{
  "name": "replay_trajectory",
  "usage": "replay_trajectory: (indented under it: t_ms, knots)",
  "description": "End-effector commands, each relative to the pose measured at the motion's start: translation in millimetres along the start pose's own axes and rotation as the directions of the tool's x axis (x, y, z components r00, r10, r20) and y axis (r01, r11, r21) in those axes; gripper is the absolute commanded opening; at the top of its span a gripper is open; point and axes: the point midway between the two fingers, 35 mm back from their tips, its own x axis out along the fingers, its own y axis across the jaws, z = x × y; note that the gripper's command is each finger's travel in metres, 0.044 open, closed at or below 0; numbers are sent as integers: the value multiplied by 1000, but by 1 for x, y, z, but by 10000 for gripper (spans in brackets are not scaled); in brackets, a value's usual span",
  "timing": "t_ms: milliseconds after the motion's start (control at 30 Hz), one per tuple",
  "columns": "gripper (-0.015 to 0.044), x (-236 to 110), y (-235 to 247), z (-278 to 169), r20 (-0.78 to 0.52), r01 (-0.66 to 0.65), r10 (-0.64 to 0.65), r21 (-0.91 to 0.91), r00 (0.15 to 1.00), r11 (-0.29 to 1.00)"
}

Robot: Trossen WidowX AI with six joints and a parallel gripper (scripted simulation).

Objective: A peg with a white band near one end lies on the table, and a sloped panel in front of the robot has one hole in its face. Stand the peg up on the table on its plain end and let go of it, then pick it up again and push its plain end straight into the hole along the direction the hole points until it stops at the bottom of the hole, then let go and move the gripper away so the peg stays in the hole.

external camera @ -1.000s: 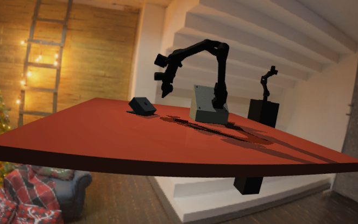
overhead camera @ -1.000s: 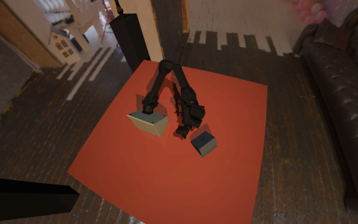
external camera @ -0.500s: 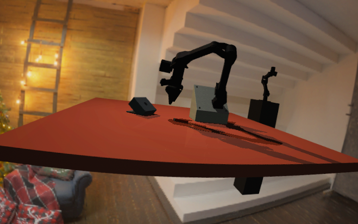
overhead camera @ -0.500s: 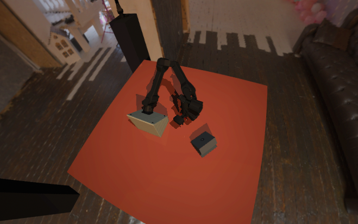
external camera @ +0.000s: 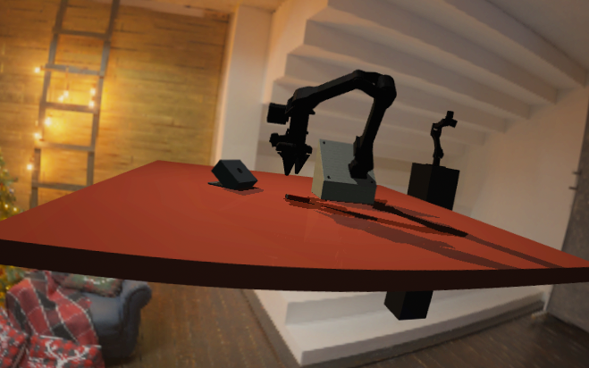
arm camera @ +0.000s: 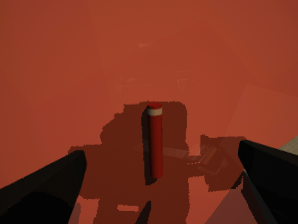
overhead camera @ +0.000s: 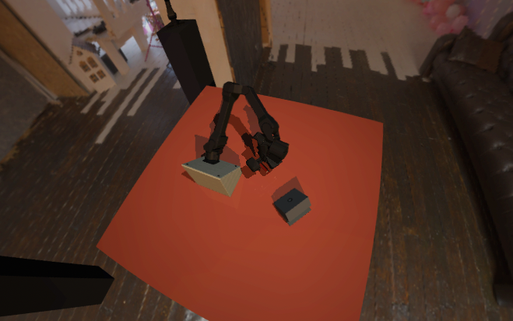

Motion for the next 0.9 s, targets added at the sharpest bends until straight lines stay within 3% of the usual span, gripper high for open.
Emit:
replay_trajectory:
  t_ms: [0,867]
  knots:
    - [440,6,0,-1,-5,-5,5,9,1000,1000]
    - [440,48,1,0,-4,-4,4,8,1000,1000]
